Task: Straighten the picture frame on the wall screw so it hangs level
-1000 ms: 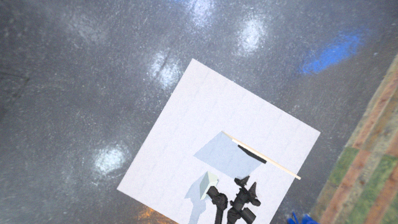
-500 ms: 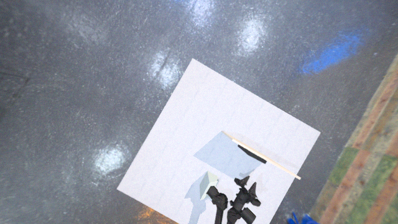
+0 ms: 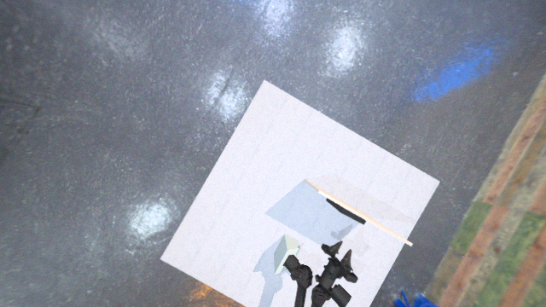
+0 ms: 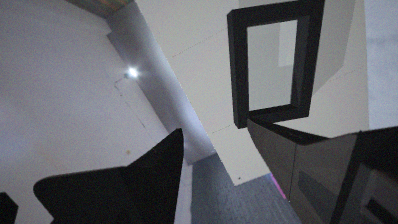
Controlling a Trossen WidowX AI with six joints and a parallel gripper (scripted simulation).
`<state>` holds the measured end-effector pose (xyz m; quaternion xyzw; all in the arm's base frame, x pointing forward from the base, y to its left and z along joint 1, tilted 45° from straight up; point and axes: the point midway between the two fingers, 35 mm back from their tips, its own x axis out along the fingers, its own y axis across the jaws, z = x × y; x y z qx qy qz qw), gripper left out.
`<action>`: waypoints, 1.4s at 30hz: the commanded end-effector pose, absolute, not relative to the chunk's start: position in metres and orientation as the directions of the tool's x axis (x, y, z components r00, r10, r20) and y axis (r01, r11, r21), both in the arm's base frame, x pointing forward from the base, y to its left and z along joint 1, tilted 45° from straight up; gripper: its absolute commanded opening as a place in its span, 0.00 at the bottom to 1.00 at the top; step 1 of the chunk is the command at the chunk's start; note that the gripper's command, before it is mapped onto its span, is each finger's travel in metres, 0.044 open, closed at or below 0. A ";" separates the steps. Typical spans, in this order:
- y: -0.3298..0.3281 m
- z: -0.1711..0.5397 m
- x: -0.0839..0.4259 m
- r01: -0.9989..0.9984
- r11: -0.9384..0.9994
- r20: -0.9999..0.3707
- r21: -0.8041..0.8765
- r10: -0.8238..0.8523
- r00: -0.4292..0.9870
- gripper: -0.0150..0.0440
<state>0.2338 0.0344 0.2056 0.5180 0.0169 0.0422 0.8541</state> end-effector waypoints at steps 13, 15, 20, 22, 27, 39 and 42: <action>0.035 0.206 0.234 -0.057 0.456 0.016 0.888 0.093 0.996 0.69; 0.035 0.206 0.234 -0.057 0.456 0.016 0.888 0.093 0.996 0.69; 0.035 0.206 0.234 -0.057 0.456 0.016 0.888 0.093 0.996 0.69; 0.035 0.206 0.234 -0.057 0.456 0.016 0.888 0.093 0.996 0.69; 0.032 0.203 0.235 -0.053 0.460 0.013 0.886 0.090 0.996 0.69; -0.007 0.164 0.243 -0.026 0.451 -0.016 0.892 0.090 0.996 0.69; -0.007 0.164 0.243 -0.026 0.451 -0.016 0.892 0.090 0.996 0.69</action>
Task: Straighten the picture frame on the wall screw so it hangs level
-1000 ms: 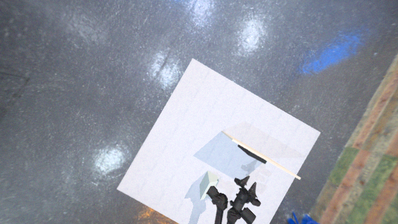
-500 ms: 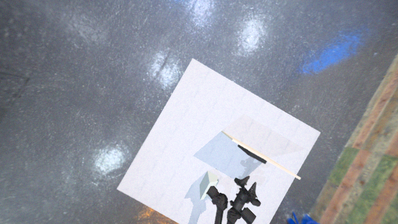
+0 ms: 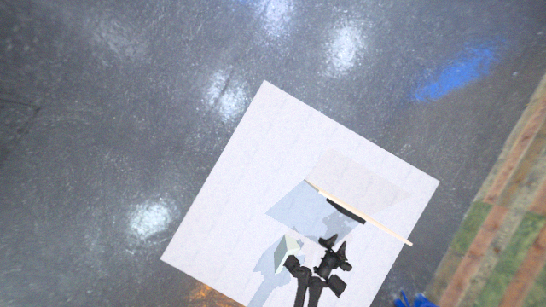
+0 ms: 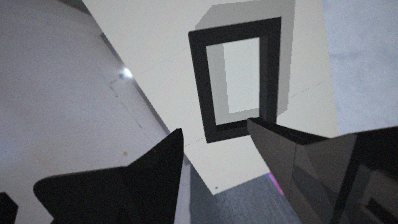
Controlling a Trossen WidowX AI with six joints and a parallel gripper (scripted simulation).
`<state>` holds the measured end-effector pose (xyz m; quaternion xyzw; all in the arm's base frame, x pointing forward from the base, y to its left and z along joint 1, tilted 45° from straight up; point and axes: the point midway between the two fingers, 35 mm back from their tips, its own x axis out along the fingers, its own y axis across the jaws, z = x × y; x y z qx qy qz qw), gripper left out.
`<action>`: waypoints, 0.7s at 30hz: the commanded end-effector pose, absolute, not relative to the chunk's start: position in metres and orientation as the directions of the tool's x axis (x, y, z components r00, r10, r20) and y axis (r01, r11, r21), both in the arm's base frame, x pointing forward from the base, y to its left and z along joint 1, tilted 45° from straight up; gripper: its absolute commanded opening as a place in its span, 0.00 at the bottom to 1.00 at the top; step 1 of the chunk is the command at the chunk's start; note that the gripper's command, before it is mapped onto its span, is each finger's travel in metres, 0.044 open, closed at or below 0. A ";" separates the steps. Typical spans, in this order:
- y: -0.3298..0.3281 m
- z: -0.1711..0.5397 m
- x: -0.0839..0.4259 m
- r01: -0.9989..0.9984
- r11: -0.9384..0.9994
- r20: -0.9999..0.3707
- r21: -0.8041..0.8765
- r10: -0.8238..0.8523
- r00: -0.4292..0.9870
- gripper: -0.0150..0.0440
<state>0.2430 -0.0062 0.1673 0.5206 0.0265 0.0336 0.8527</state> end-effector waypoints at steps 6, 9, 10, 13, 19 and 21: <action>-0.007 0.164 0.243 -0.026 0.451 -0.016 0.892 0.090 0.996 0.69; -0.007 0.164 0.243 -0.026 0.451 -0.016 0.892 0.090 0.996 0.69; -0.007 0.164 0.243 -0.026 0.451 -0.016 0.892 0.090 0.996 0.69; -0.007 0.164 0.243 -0.026 0.451 -0.016 0.892 0.090 0.996 0.69; -0.006 0.170 0.255 -0.033 0.453 -0.009 0.891 0.090 0.996 0.69; -0.006 0.173 0.263 -0.036 0.454 -0.006 0.890 0.091 0.996 0.69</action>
